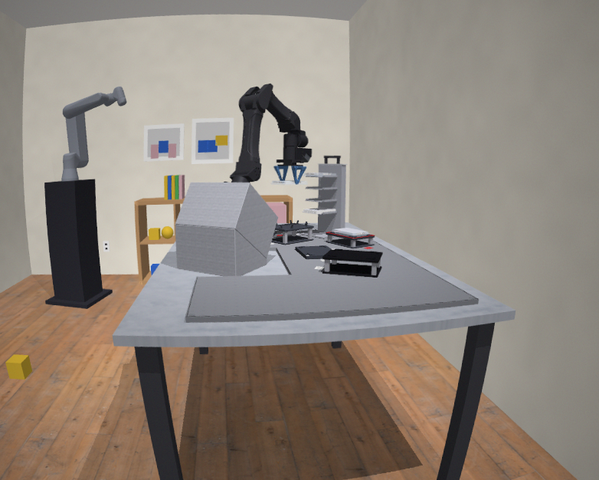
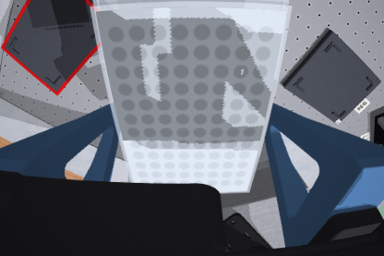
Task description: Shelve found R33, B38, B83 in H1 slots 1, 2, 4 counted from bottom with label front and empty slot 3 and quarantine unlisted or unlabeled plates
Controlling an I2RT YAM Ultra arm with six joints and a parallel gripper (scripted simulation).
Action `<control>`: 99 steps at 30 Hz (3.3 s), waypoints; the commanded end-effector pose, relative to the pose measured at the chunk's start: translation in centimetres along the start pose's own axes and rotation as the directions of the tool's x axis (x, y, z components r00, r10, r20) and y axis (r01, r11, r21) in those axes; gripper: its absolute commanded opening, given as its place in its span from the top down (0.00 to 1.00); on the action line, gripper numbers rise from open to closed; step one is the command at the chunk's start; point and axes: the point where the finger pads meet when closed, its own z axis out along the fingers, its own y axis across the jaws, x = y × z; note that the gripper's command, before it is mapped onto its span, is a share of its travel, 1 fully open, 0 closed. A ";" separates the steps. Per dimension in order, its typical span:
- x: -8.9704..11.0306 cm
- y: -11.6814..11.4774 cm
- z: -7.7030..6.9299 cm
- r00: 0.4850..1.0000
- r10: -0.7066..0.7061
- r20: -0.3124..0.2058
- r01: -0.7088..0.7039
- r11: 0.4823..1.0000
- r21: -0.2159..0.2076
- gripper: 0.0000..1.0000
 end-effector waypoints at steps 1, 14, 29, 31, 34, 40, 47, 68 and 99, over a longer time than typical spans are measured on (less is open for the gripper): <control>-0.1 -0.5 1.2 1.000 0.020 -0.004 -0.020 1.000 0.020 0.14; -0.3 -0.1 4.7 1.000 0.009 -0.007 -0.009 1.000 0.014 0.14; -0.5 0.0 8.1 1.000 0.008 -0.005 -0.008 1.000 0.013 0.14; -0.5 0.0 8.7 1.000 0.008 -0.007 -0.008 1.000 0.014 0.14; -2.3 0.3 7.0 0.998 0.010 0.064 -0.009 1.000 -0.002 0.14; -0.5 0.0 10.5 1.000 0.008 -0.007 -0.008 1.000 0.014 0.14; -2.6 0.5 9.1 0.997 0.007 0.071 -0.007 1.000 -0.006 0.14; -1.7 0.2 9.3 0.999 0.008 0.050 -0.008 1.000 0.000 0.14; -0.4 0.0 12.5 1.000 0.006 0.006 -0.006 1.000 0.010 0.14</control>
